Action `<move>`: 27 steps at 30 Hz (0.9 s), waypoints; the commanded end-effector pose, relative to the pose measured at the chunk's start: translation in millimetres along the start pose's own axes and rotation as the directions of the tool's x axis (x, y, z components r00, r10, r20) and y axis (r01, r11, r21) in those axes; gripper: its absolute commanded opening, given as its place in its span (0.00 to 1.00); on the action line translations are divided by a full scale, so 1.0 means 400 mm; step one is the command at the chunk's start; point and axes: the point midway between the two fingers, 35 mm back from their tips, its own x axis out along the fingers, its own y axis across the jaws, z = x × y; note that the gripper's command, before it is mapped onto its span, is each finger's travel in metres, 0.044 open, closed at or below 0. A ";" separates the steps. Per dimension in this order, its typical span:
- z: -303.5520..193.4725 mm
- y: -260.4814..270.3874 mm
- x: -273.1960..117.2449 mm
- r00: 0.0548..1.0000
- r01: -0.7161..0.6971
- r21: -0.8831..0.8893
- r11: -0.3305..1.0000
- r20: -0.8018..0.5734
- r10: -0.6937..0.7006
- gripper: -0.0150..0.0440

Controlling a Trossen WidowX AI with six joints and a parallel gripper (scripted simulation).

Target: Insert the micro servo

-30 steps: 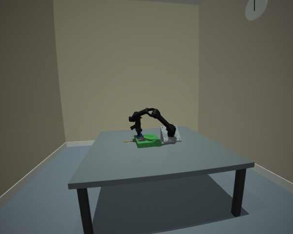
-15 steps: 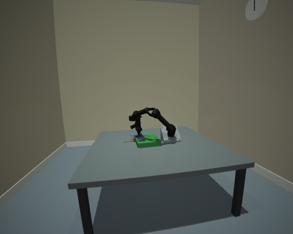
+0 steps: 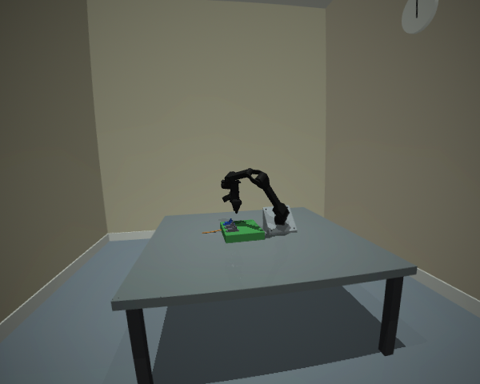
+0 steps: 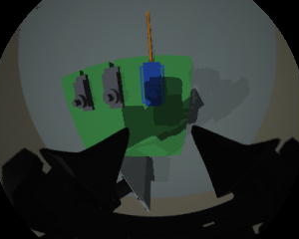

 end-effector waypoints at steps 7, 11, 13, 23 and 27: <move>-0.118 0.012 -0.064 1.000 -0.001 -0.004 1.000 0.001 0.001 1.00; -0.118 0.008 -0.108 1.000 0.000 0.001 1.000 0.006 0.000 1.00; -0.119 0.006 -0.149 1.000 0.002 0.007 1.000 0.012 -0.002 1.00; -0.123 0.006 -0.191 1.000 0.002 0.012 1.000 0.017 -0.002 1.00; -0.123 0.006 -0.191 1.000 0.002 0.012 1.000 0.017 -0.002 1.00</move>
